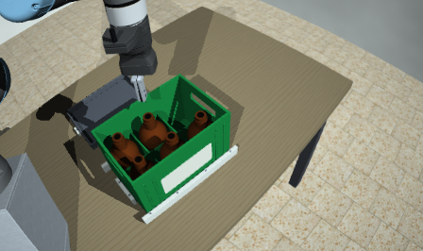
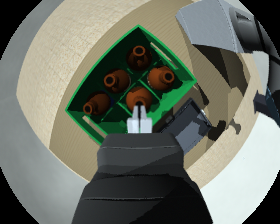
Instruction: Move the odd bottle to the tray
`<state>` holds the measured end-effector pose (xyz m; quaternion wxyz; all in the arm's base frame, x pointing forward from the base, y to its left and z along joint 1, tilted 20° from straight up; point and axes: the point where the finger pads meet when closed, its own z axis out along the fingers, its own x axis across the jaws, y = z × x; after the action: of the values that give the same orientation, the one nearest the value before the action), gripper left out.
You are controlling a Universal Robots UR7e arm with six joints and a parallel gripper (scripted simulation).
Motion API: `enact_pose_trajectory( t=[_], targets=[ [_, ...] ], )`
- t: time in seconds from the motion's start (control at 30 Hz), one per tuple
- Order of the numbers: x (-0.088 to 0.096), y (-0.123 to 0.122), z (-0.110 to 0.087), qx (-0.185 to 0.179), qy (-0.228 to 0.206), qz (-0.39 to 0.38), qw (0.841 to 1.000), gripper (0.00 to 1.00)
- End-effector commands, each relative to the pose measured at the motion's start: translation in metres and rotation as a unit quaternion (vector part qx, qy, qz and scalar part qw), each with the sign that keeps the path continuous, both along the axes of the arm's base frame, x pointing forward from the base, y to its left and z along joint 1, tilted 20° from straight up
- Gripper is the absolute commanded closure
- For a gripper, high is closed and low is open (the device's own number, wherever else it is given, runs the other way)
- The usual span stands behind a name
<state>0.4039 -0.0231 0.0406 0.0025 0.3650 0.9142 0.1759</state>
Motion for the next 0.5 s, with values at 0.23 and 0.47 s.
enact_pose_trajectory(
  t=[0.23, 0.47],
  targets=[
    [0.029, -0.023, -0.001, 0.0, -0.001, 0.0, 1.0, 1.0],
    [0.075, -0.062, -0.008, 0.0, -0.001, 0.0, 1.0, 1.0]
  ],
)
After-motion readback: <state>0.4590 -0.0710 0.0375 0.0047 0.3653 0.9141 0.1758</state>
